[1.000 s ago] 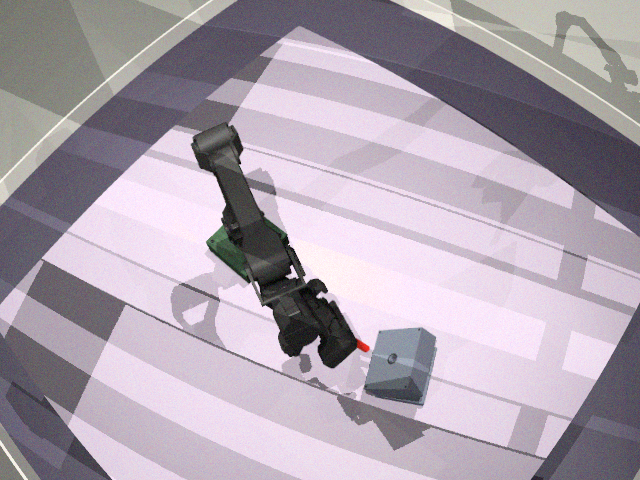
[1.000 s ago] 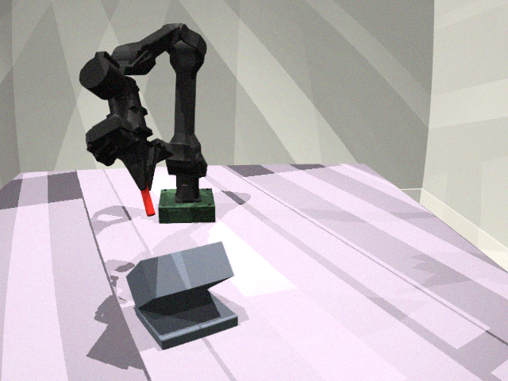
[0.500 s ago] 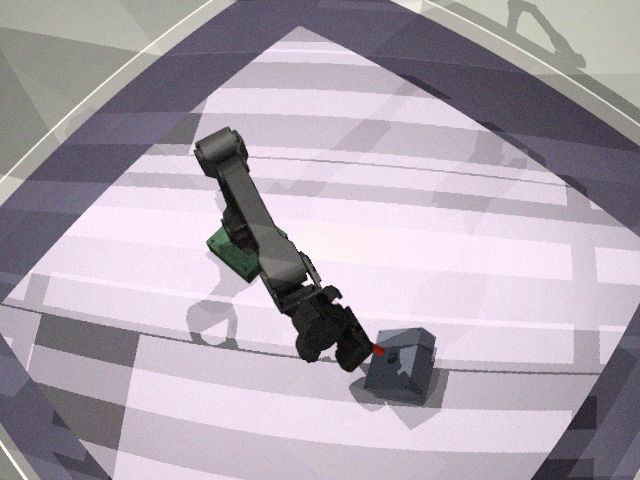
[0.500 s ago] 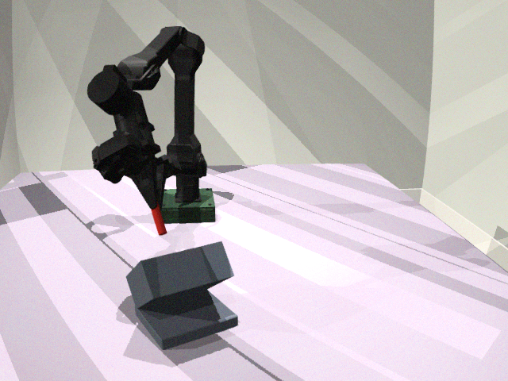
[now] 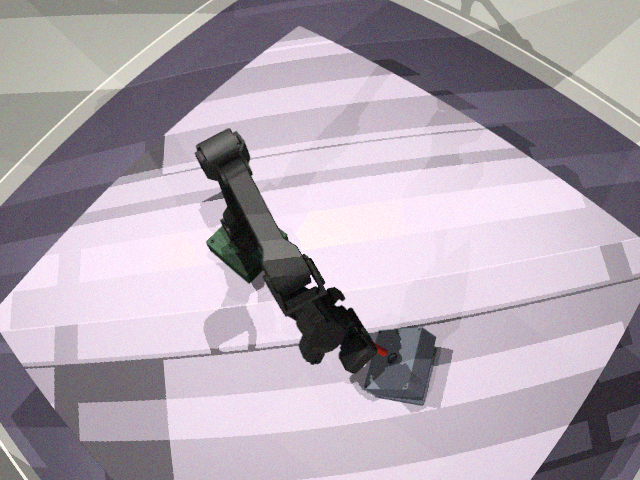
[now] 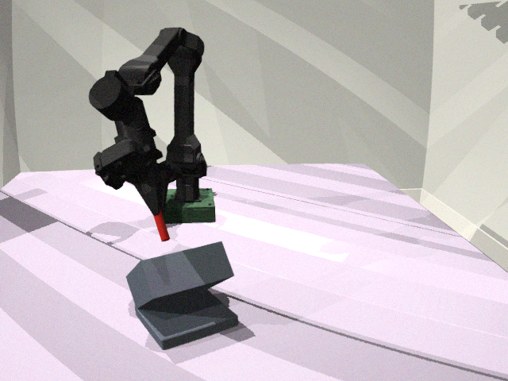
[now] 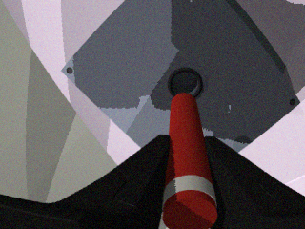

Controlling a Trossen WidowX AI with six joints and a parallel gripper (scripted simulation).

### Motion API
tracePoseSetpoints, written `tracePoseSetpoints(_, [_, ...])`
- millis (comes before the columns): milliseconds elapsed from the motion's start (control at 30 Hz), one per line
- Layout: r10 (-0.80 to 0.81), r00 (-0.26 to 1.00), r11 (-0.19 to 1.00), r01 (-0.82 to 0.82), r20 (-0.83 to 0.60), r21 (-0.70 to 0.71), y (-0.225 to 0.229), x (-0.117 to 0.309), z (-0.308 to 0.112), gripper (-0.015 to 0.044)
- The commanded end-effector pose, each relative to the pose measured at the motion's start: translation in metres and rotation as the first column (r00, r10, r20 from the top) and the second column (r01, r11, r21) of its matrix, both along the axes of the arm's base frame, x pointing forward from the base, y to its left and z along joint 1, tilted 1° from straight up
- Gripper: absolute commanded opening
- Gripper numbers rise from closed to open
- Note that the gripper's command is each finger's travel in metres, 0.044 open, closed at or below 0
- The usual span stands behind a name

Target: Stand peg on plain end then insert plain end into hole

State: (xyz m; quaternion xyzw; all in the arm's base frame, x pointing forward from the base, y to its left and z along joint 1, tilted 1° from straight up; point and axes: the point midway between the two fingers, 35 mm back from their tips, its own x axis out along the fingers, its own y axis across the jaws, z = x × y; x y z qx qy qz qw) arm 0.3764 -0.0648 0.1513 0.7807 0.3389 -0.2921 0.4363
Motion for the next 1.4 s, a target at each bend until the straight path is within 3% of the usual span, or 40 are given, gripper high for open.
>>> tracePoseSetpoints(0, [-0.004,1.000,1.000,0.004,-0.008,-0.001,0.000,0.002,-0.005,0.0000])
tracePoseSetpoints(1367, [0.003,1.000,1.000,-0.003,0.006,-0.003,0.005,0.012,-0.017,0.0000])
